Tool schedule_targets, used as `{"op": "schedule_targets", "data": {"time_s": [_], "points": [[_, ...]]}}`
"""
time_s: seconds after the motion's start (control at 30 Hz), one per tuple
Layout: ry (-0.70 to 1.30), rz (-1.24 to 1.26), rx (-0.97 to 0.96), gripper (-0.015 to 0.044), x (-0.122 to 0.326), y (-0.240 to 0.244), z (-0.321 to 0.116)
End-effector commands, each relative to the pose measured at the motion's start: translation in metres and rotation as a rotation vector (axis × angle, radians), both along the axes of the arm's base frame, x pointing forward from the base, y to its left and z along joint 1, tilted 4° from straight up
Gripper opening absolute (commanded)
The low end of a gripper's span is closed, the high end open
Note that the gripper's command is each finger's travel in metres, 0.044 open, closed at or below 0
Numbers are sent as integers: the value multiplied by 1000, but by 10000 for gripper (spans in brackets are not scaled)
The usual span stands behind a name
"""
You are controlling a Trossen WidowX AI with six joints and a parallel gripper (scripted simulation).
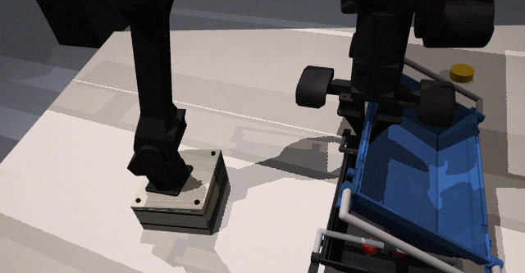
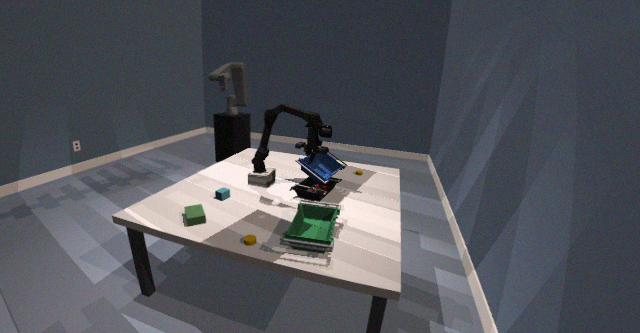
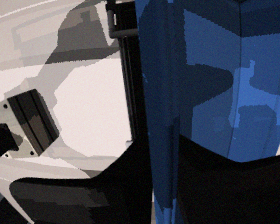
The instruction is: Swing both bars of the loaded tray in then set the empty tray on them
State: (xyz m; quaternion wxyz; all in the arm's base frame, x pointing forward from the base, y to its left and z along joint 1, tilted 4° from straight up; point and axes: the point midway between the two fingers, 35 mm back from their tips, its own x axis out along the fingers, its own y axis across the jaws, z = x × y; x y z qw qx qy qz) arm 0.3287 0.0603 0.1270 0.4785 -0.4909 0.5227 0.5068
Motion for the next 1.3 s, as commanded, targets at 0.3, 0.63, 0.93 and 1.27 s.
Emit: {"op": "schedule_targets", "data": {"time_s": [0.3, 0.63, 0.93, 1.27], "points": [[-23, -3, 3, 0, 3, 0, -7], [-23, -3, 3, 0, 2, 0, -22], [-23, -3, 3, 0, 0, -1, -34], [-23, -3, 3, 0, -6, -1, -42]]}}
